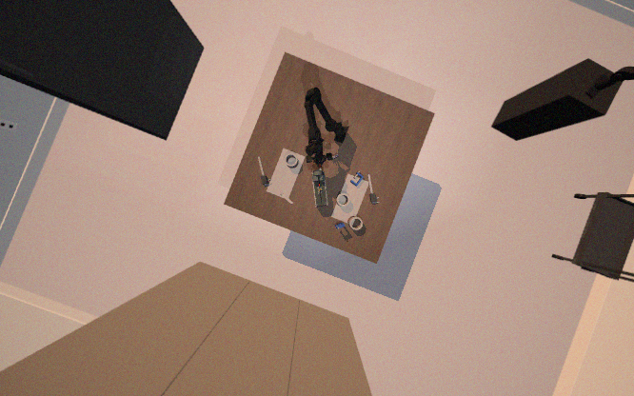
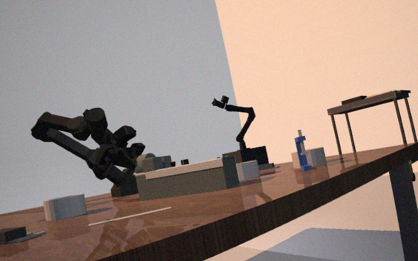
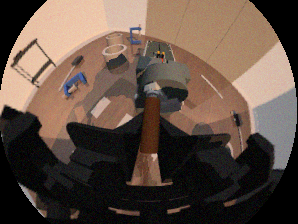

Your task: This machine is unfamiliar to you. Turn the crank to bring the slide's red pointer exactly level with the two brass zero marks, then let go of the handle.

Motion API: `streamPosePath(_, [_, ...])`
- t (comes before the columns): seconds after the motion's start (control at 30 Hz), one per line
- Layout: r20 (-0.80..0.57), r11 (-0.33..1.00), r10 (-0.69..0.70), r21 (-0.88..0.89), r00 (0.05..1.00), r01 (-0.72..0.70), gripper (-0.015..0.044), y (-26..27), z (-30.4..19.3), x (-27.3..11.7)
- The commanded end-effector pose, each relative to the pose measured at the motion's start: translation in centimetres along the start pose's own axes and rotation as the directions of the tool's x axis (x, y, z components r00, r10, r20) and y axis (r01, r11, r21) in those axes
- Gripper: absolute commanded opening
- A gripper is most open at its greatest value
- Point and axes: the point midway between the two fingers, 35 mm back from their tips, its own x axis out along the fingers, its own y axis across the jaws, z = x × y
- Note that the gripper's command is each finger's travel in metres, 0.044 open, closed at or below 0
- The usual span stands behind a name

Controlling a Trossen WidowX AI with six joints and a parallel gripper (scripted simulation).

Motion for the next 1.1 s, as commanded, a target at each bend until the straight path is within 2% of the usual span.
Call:
streamPosePath(0.0, [0.000,1.000,0.000,0.000,1.000,0.000,0.0000,0.0,0.0,0.0])
streamPosePath(0.17, [0.000,1.000,0.000,0.000,1.000,0.000,0.0000,0.0,0.0,0.0])
streamPosePath(0.73, [0.000,1.000,0.000,0.000,1.000,0.000,0.0440,0.0,0.0,0.0])
streamPosePath(1.07, [-0.001,1.000,0.004,0.001,1.000,-0.004,0.0440,0.0,2.6,-2.4])
